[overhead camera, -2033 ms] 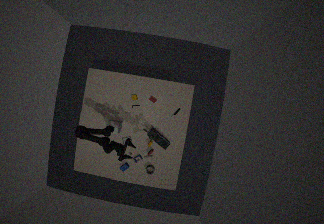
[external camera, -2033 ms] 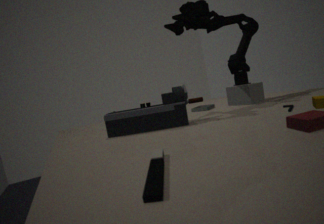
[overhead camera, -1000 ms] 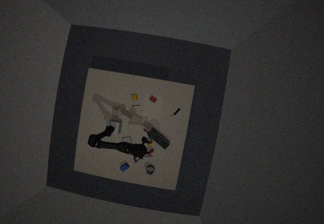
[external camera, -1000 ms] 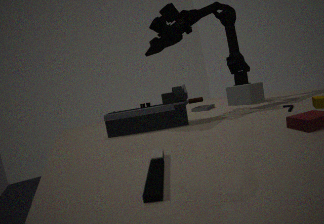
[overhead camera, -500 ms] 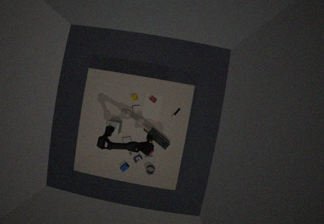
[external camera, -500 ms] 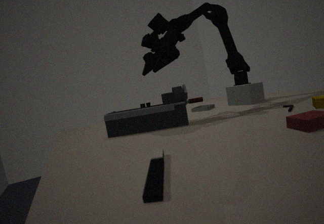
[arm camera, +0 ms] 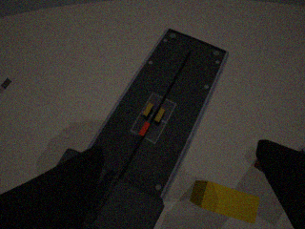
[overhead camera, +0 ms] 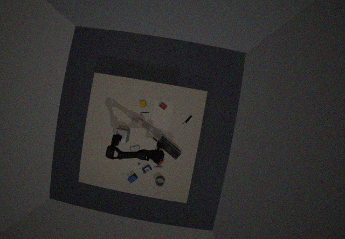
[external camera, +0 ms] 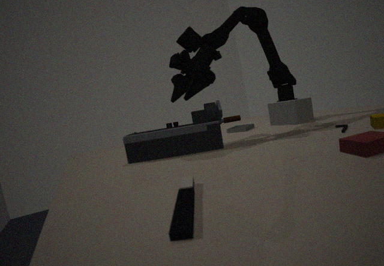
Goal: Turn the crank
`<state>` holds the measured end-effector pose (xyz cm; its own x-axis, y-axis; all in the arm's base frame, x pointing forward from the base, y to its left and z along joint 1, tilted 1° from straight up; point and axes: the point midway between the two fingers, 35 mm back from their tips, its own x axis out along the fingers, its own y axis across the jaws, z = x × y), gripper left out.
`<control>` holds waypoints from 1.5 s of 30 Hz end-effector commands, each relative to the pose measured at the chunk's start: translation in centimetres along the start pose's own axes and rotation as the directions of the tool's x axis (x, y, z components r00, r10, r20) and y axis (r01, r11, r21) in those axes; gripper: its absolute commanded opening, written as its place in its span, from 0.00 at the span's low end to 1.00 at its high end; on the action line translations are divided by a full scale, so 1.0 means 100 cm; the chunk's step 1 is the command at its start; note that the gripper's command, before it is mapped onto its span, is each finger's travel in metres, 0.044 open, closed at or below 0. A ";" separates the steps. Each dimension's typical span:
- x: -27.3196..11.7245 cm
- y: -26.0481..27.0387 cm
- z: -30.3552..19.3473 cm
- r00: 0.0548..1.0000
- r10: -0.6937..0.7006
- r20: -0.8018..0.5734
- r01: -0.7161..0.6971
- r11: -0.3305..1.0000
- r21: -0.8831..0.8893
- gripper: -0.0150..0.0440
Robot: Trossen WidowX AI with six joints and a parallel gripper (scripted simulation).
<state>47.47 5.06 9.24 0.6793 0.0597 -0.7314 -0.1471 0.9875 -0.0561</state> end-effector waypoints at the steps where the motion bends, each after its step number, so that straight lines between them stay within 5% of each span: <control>1: 0.001 0.000 -0.001 1.000 -0.001 0.000 0.001 1.000 -0.005 1.00; 17: -0.037 -0.002 0.031 1.000 -0.002 -0.004 0.002 1.000 0.004 1.00; 37: -0.106 0.081 -0.044 0.962 -0.272 -0.031 0.263 0.883 0.389 1.00; 45: -0.108 0.082 -0.047 0.959 -0.281 -0.026 0.268 0.876 0.402 1.00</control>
<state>35.82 11.94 13.53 0.6726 -0.2124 -0.7089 0.3261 0.9450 0.0262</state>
